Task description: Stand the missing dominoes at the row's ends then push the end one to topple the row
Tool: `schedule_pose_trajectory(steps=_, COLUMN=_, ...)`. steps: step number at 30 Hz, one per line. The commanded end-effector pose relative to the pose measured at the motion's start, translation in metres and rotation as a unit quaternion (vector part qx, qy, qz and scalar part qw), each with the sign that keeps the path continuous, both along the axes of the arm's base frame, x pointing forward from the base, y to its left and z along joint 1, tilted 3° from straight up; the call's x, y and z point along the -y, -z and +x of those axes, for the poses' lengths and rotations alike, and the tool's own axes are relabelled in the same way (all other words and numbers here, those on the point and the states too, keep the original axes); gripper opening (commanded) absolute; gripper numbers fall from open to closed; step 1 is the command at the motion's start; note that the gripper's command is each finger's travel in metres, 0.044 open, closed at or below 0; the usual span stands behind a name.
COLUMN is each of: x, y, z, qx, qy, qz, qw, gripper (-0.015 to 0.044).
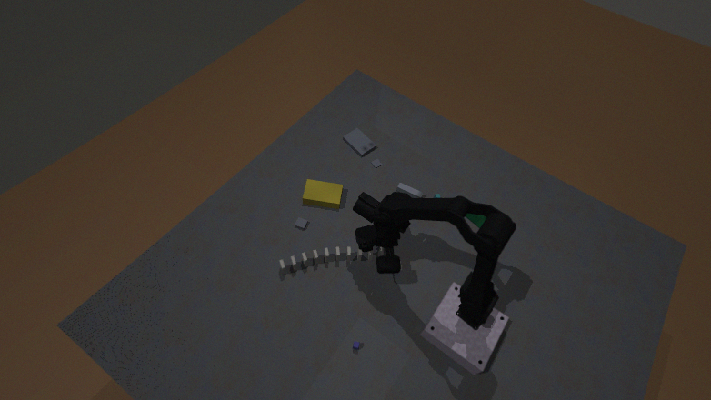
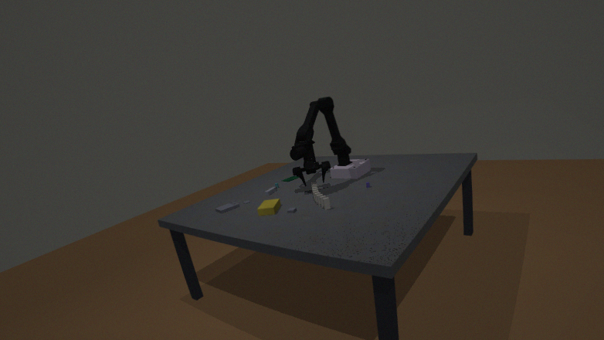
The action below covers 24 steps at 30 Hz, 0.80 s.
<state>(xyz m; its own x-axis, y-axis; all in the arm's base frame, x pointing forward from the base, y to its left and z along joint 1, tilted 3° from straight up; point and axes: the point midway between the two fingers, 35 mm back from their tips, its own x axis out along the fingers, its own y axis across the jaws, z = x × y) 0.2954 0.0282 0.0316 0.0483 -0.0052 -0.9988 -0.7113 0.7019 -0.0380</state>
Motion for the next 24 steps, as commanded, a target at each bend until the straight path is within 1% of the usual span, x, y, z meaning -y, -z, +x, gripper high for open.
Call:
schedule_pose_trajectory(steps=1, x=-0.001, y=-0.048, z=0.007, qx=0.014, qy=-0.001, qz=0.001, qw=1.0, gripper=0.044)
schedule_pose_trajectory(steps=4, x=-0.001, y=-0.099, z=0.001, qx=0.014, qy=0.0, qz=0.001, qw=1.0, gripper=0.044)
schedule_pose_trajectory(steps=6, x=-0.001, y=-0.119, z=-0.005, qx=0.014, qy=0.0, qz=0.001, qw=1.0, gripper=0.044)
schedule_pose_trajectory(steps=13, x=-0.001, y=-0.124, z=-0.006, qx=0.014, qy=0.0, qz=0.001, qw=1.0, gripper=0.044)
schedule_pose_trajectory(steps=15, x=0.0, y=-0.121, z=-0.007, qx=0.014, qy=0.035, qz=0.003, qw=0.999, gripper=0.0387)
schedule_pose_trajectory(steps=19, x=0.008, y=-0.104, z=-0.011, qx=0.014, qy=0.232, qz=0.015, qw=0.972, gripper=0.0282)
schedule_pose_trajectory(steps=21, x=0.011, y=-0.095, z=-0.013, qx=0.015, qy=0.333, qz=0.021, qw=0.943, gripper=0.023)
schedule_pose_trajectory(steps=24, x=0.017, y=-0.082, z=-0.018, qx=0.015, qy=0.476, qz=0.029, qw=0.879, gripper=0.0151)
